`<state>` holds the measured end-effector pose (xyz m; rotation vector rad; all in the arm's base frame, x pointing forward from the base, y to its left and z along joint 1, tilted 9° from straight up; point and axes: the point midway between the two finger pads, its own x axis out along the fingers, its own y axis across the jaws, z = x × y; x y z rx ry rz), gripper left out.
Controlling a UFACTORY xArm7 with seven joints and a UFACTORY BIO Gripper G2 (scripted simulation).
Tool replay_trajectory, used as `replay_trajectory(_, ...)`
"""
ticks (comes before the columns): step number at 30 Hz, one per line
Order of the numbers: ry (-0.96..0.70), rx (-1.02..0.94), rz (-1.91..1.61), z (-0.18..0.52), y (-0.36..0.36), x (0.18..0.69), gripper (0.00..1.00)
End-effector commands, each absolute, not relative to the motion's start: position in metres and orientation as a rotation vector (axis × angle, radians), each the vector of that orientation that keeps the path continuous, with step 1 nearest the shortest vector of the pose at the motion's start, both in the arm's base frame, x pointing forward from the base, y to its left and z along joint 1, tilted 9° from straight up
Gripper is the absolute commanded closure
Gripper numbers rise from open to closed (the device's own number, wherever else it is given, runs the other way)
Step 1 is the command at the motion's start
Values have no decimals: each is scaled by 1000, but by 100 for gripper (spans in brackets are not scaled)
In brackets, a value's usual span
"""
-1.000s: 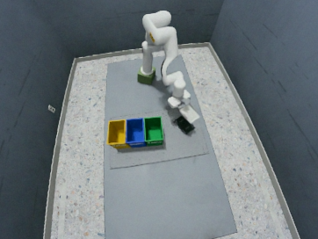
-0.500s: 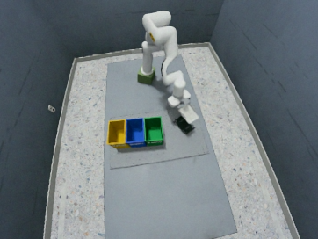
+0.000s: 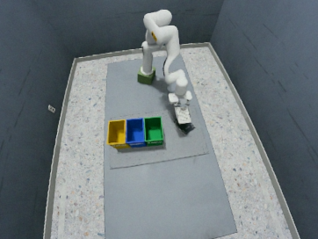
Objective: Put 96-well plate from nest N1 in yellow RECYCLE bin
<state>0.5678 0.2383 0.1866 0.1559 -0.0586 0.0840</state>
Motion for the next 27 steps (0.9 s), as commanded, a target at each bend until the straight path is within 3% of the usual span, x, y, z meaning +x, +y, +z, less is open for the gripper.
replay_trajectory(1,-59,149,28,186,224,572,100)
replay_trajectory(27,-59,149,28,174,149,585,100)
